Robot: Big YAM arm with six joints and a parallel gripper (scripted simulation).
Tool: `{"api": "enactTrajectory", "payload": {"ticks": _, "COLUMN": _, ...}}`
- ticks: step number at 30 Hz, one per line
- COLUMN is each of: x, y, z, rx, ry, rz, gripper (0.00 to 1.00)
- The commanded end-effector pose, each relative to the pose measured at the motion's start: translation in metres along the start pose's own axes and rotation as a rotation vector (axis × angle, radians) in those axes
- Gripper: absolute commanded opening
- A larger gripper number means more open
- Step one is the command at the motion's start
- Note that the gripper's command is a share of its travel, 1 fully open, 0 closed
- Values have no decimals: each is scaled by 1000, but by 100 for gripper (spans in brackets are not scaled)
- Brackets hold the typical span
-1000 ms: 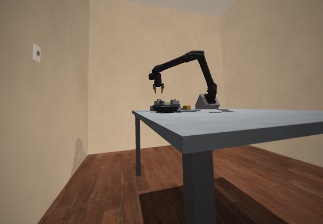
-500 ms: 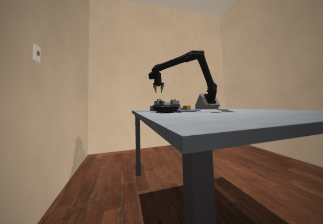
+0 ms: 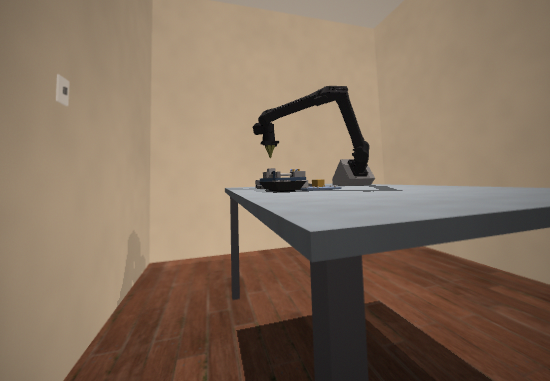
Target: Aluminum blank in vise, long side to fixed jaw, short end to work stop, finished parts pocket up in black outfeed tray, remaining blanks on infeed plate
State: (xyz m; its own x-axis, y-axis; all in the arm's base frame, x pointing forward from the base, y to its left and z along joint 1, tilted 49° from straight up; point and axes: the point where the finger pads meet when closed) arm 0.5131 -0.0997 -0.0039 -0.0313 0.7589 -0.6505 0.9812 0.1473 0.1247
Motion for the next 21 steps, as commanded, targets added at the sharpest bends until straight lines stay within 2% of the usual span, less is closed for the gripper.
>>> {"api": "enactTrajectory", "payload": {"ticks": 1, "x": -4, "y": 11, "z": 4, "rx": -15, "ry": -13, "rz": 6, "gripper": 0}}
{"api": "enactTrajectory", "payload": {"ticks": 18, "x": -3, "y": 11, "z": 3, "rx": -16, "ry": -13, "rz": 4, "gripper": 0}}
{"api": "enactTrajectory", "payload": {"ticks": 21, "x": -6, "y": 0, "z": 3, "rx": -14, "ry": -15, "rz": 10, "gripper": 0}}
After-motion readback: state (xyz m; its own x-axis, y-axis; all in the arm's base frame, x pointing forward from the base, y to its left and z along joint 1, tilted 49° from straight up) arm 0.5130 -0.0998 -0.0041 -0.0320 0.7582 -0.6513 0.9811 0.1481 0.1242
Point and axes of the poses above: the point where the finger pads meet when closed, its own x axis out along the fingers, its own y axis across the jaws, z = x × y, and after that the axes turned 4 degrees about -x, right-handed
